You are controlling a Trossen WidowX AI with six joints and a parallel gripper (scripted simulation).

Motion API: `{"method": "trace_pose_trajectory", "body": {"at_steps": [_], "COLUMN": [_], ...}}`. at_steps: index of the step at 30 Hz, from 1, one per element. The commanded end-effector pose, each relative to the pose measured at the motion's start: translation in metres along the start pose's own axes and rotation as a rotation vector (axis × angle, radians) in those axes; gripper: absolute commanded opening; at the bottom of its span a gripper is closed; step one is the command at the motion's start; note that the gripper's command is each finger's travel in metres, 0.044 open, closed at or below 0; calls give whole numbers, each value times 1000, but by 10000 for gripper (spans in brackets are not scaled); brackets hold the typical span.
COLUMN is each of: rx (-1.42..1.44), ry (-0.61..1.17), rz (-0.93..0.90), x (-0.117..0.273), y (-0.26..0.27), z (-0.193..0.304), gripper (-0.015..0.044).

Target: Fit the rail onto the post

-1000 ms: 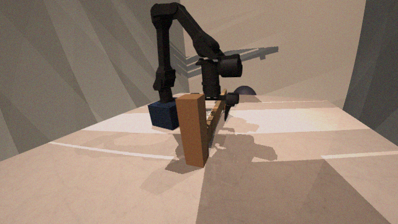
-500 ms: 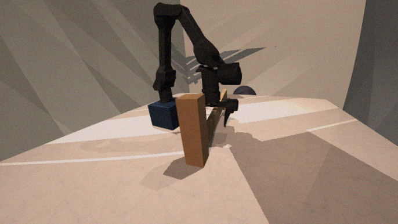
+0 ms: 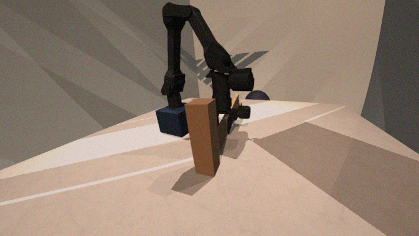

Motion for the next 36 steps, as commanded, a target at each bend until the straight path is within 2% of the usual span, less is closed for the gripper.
{"method": "trace_pose_trajectory", "body": {"at_steps": [1, 8, 36], "rx": [3, 3, 3], "ry": [-3, -3, -3], "rz": [1, 1, 1], "x": [0, 0, 8], "y": [0, 0, -1], "z": [0, 0, 0], "gripper": [46, 0, 0]}}
Point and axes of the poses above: the point midway between the two fingers, 35 mm back from their tips, its own x axis back along the fingers, its own y axis across the jaws, z = x × y, the point moved 3 cm from there along x, back along the fingers, and after that the axes turned 10 degrees about -x, right-handed, at the moved point
